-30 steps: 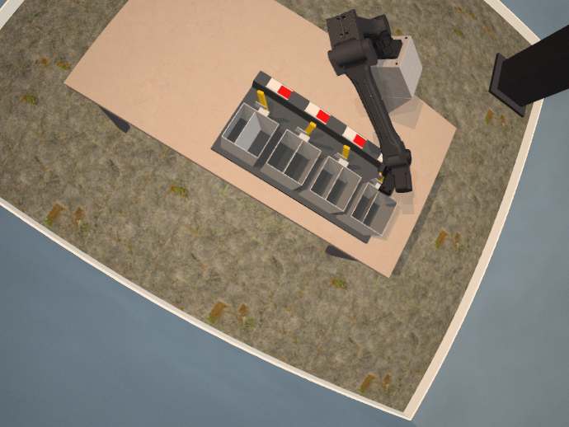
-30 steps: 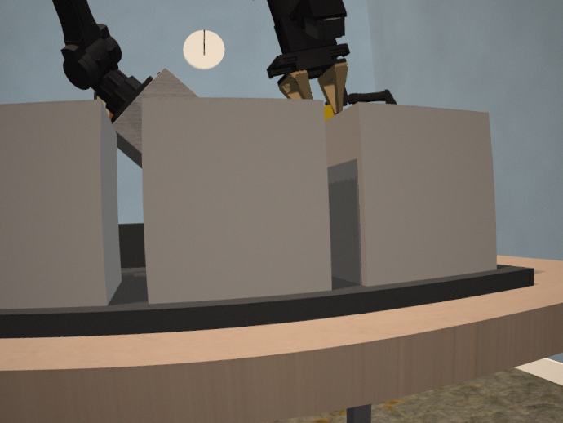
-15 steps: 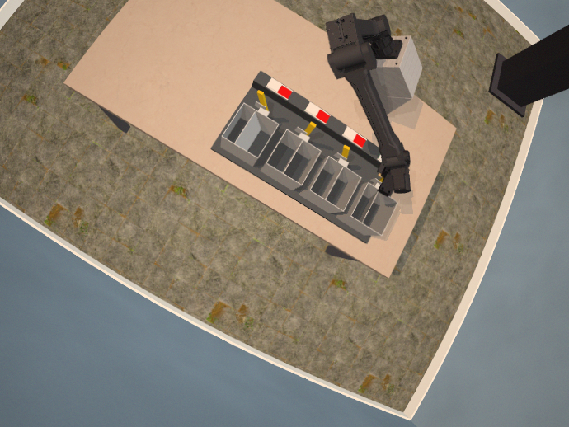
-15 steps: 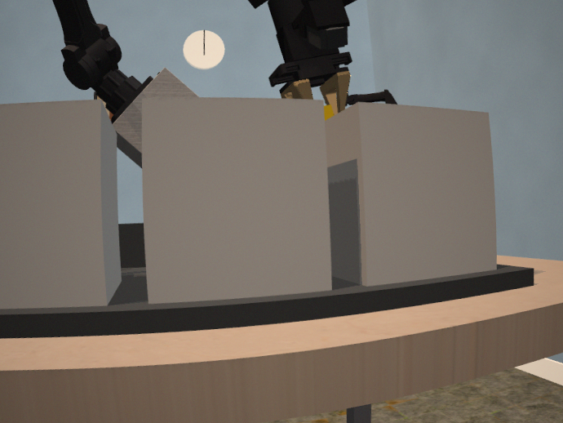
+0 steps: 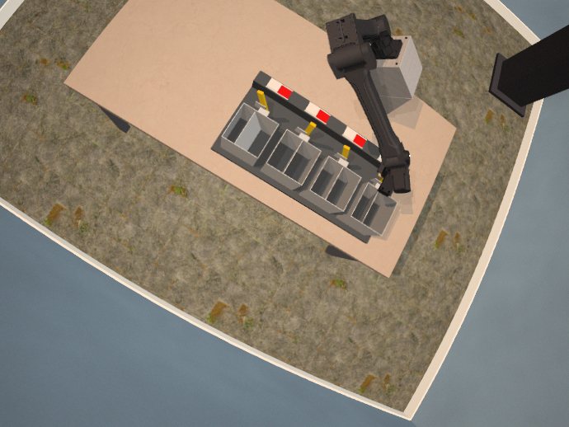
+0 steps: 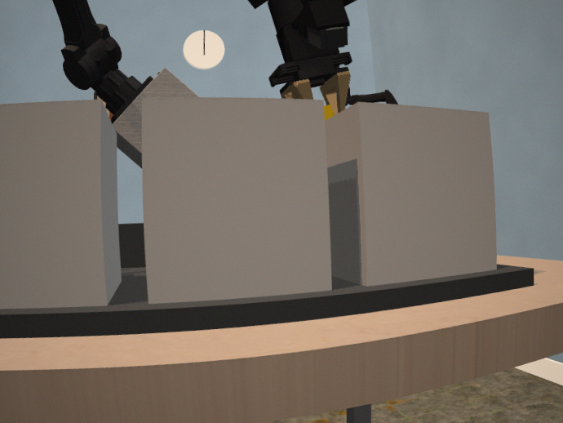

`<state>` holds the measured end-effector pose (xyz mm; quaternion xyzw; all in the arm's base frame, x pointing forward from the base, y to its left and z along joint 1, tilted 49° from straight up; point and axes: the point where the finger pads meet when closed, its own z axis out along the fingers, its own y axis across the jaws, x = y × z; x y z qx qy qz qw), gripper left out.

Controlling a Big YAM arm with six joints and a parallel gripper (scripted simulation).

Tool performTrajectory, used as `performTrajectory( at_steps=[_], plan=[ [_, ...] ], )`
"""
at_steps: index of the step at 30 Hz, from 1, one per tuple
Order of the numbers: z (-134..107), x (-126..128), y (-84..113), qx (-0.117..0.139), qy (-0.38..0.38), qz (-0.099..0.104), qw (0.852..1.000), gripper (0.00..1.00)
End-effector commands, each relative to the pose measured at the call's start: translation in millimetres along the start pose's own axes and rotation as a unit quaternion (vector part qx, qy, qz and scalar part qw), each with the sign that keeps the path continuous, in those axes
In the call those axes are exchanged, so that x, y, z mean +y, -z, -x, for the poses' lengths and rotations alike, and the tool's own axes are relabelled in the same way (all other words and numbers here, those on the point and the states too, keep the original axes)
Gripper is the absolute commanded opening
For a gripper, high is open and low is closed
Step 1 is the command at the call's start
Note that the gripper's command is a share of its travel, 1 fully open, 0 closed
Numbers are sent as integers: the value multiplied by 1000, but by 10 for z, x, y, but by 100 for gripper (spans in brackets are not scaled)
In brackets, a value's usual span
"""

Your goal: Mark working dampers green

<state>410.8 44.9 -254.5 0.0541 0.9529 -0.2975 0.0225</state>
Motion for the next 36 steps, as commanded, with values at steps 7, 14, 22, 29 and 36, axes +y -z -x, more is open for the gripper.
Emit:
performTrajectory(
  at_steps=[7, 14, 22, 29, 36],
  plan=[
    [132, 39, -30, -9, -9, 5, 1000, 36],
    [132, 39, -30, -9, -9, 5, 1000, 36],
    [132, 39, -30, -9, -9, 5, 1000, 36],
    [136, 41, -23, -10, -10, 5, 1000, 17],
    [136, 41, -23, -10, -10, 5, 1000, 17]
  ],
)
